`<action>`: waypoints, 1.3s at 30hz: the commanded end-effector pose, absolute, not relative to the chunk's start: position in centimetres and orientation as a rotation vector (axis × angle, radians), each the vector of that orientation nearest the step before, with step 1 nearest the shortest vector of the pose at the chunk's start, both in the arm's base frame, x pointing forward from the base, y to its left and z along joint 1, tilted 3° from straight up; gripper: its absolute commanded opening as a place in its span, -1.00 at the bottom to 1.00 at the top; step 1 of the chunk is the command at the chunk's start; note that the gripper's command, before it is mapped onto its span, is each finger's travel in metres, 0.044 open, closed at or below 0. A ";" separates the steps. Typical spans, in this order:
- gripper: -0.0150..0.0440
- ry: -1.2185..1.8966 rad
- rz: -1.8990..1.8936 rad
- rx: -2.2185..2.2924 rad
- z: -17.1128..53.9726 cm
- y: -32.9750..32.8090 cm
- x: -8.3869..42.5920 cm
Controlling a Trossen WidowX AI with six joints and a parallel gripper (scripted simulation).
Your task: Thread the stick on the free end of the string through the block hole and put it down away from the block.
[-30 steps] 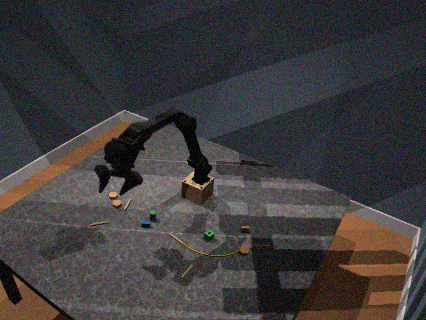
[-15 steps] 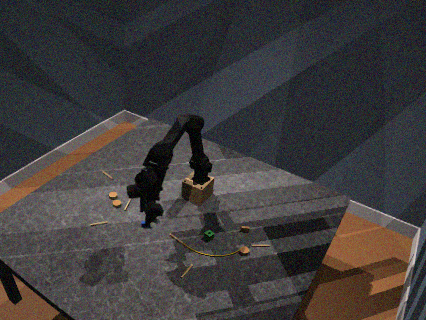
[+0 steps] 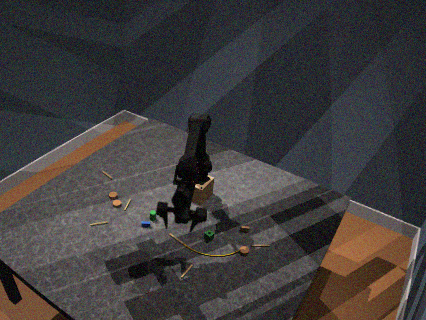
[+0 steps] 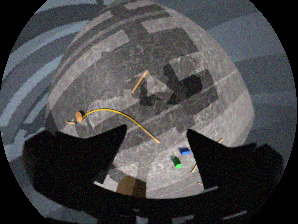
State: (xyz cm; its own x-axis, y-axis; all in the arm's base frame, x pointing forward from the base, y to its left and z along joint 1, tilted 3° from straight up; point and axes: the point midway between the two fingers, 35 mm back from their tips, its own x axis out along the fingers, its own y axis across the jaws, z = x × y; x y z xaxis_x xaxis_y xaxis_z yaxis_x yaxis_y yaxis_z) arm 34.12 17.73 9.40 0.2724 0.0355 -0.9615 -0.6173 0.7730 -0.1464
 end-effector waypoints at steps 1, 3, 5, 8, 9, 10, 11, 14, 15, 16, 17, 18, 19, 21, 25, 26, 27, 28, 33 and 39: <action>1.00 1.133 0.944 -1.072 5.9 20.4 28.3; 1.00 1.083 1.073 -1.206 5.1 20.9 26.8; 1.00 1.023 1.201 -1.338 4.3 21.3 25.2; 1.00 0.913 1.395 -1.529 3.1 21.7 22.9; 1.00 0.871 1.460 -1.591 2.7 21.8 22.1; 1.00 0.826 1.525 -1.652 2.4 21.9 21.3; 1.00 0.777 1.590 -1.712 2.0 21.9 20.5; 1.00 0.652 1.741 -1.847 1.1 21.8 18.7; 1.00 0.643 1.751 -1.856 1.1 21.8 18.6; 1.00 0.643 1.751 -1.856 1.1 21.8 18.6; 1.00 0.643 1.751 -1.856 1.1 21.8 18.6; 1.00 0.643 1.751 -1.856 1.1 21.8 18.6; 1.00 0.643 1.751 -1.856 1.1 21.8 18.6; 1.00 0.643 1.751 -1.856 1.1 21.8 18.6; 1.00 0.643 1.751 -1.856 1.1 21.8 18.6; 1.00 0.643 1.751 -1.856 1.1 21.8 18.6; 1.00 0.643 1.751 -1.856 1.1 21.8 18.6; 1.00 0.643 1.751 -1.856 1.1 21.8 18.6; 1.00 0.690 1.711 -1.813 1.1 21.8 18.6; 1.00 1.049 1.331 -1.409 1.6 21.9 18.9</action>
